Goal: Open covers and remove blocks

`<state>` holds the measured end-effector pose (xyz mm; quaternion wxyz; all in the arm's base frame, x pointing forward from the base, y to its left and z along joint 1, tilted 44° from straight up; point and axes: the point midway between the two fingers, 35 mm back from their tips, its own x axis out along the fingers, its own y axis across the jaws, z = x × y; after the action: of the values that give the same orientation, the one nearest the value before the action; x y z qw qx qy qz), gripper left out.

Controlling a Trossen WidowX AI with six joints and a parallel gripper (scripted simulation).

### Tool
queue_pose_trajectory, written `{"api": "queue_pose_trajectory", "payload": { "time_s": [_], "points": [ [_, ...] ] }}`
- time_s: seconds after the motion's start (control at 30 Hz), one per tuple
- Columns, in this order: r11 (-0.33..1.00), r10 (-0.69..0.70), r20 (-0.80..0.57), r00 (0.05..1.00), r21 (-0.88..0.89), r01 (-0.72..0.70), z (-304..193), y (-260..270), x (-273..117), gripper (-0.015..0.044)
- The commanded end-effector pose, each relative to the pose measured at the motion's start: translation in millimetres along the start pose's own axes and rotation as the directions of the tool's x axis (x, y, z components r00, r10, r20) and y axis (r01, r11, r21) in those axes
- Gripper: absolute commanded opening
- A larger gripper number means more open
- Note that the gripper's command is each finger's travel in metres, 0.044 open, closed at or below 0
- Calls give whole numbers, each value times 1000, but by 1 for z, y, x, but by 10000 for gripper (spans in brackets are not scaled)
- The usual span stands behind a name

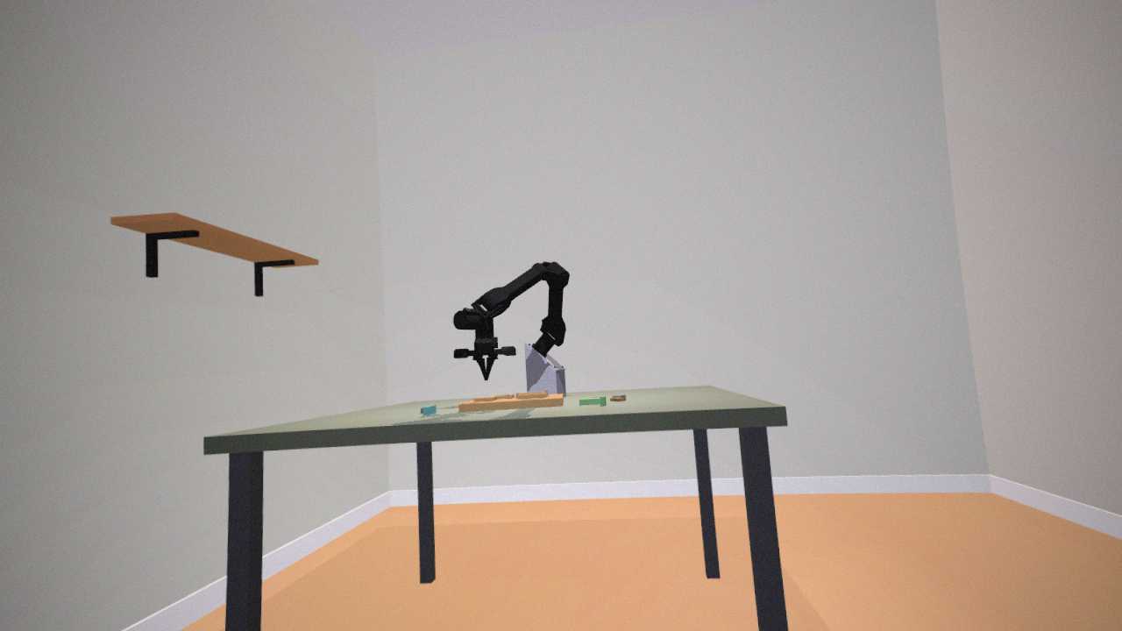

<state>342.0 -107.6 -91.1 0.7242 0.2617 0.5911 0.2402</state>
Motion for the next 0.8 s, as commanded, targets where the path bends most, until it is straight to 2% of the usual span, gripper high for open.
{"api": "queue_pose_trajectory", "payload": {
  "time_s": [0.0, 0.77],
  "points": [
    [1000, 9, 1, 1000, -8, -9, 0, 2, 1, 0],
    [1000, 9, 1, 1000, -8, -9, 0, 2, 7, 0]
  ]
}}
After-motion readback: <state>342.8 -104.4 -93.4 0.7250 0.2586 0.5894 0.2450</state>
